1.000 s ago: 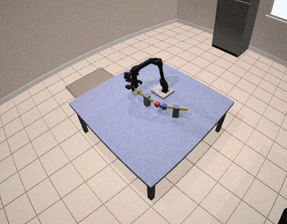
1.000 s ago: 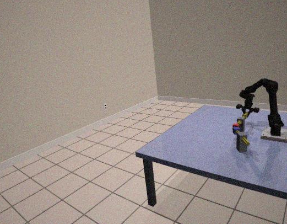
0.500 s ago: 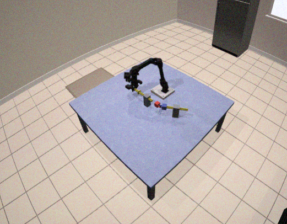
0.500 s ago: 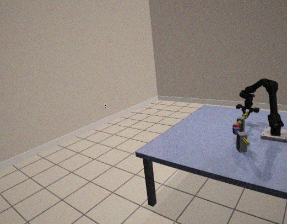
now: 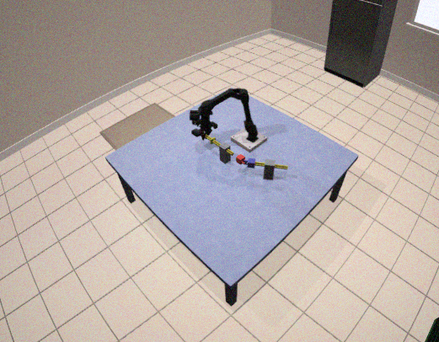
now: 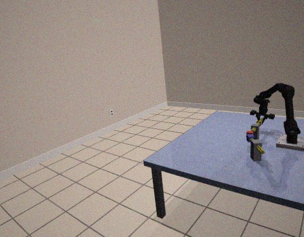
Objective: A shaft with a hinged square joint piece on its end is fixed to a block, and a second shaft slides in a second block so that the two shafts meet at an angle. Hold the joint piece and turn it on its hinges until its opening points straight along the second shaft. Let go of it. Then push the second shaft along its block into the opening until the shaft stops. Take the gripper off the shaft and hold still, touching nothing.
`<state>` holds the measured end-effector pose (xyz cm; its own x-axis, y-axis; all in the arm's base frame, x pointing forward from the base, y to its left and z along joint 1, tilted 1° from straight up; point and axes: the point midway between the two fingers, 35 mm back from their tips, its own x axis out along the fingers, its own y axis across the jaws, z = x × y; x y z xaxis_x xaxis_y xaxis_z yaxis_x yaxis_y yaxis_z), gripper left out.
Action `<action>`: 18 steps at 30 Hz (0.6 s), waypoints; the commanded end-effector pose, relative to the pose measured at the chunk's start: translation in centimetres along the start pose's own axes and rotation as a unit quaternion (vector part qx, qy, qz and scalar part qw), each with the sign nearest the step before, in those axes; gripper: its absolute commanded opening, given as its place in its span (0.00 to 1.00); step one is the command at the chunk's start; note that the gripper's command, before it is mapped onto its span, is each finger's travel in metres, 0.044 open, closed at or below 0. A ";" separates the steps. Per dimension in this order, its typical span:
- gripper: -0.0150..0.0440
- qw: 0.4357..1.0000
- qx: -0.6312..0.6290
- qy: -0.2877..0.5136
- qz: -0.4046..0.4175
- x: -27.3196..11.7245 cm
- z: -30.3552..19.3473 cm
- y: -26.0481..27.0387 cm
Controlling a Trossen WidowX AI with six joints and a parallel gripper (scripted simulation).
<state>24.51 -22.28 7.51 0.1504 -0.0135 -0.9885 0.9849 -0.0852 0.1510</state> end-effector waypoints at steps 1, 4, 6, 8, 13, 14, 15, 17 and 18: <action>0.25 1.000 0.000 0.000 -0.001 0.0 0.0 0.0; 0.25 1.000 0.001 0.001 -0.010 0.0 -0.2 0.0; 0.25 1.000 0.001 0.001 -0.021 0.0 -0.5 0.0; 0.25 0.999 0.002 0.001 -0.032 0.1 -0.8 0.0; 0.25 0.999 0.002 0.001 -0.051 0.1 -1.6 0.0; 0.25 0.999 0.002 0.001 -0.053 0.1 -1.8 0.0; 0.25 0.998 0.002 0.001 -0.055 0.1 -1.9 0.0; 0.25 0.998 0.002 0.001 -0.058 0.1 -2.2 0.0; 0.25 0.998 0.002 0.001 -0.059 0.1 -2.4 0.0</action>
<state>24.68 -20.37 7.43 0.0476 -0.0003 -0.9989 0.9953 -0.0848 0.0475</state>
